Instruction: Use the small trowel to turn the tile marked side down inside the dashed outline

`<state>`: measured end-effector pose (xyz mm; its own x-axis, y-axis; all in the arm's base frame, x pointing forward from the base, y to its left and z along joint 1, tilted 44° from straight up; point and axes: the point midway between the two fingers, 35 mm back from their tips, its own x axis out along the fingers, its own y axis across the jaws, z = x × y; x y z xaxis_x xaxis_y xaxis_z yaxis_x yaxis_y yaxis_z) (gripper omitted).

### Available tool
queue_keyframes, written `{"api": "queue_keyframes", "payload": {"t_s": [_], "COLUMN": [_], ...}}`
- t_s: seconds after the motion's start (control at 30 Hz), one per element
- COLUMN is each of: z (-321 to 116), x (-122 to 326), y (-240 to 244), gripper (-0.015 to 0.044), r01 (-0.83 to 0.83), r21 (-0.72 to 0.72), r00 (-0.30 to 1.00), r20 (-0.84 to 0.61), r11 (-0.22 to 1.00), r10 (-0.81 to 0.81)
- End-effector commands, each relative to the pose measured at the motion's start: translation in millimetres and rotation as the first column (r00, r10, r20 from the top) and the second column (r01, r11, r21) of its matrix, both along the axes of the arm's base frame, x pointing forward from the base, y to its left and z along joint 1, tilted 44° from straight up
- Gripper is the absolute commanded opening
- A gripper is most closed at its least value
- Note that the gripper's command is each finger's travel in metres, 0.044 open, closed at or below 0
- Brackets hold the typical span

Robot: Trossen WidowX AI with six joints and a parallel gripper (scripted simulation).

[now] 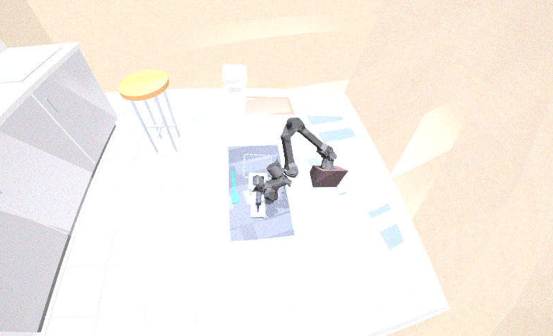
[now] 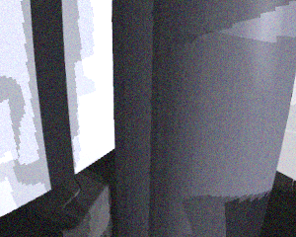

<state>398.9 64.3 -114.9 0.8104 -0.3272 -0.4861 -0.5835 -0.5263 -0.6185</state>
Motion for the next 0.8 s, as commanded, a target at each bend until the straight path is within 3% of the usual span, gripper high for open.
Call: {"api": "queue_keyframes", "payload": {"t_s": [0.0,0.13,0.77], "z": [7.4,12.7,63.5], "x": [2.2,1.5,-0.7], "y": [4.7,11.9,17.4], "gripper": [0.0,0.0,0.0], "r01": [0.006,0.008,0.008], "r21": [-0.038,-0.093,-0.095], "r00": [1.0,1.0,1.0], "r20": [0.019,0.025,0.024], "r11": [0.999,0.996,0.995], "r10": [-0.005,-0.006,-0.006]}}
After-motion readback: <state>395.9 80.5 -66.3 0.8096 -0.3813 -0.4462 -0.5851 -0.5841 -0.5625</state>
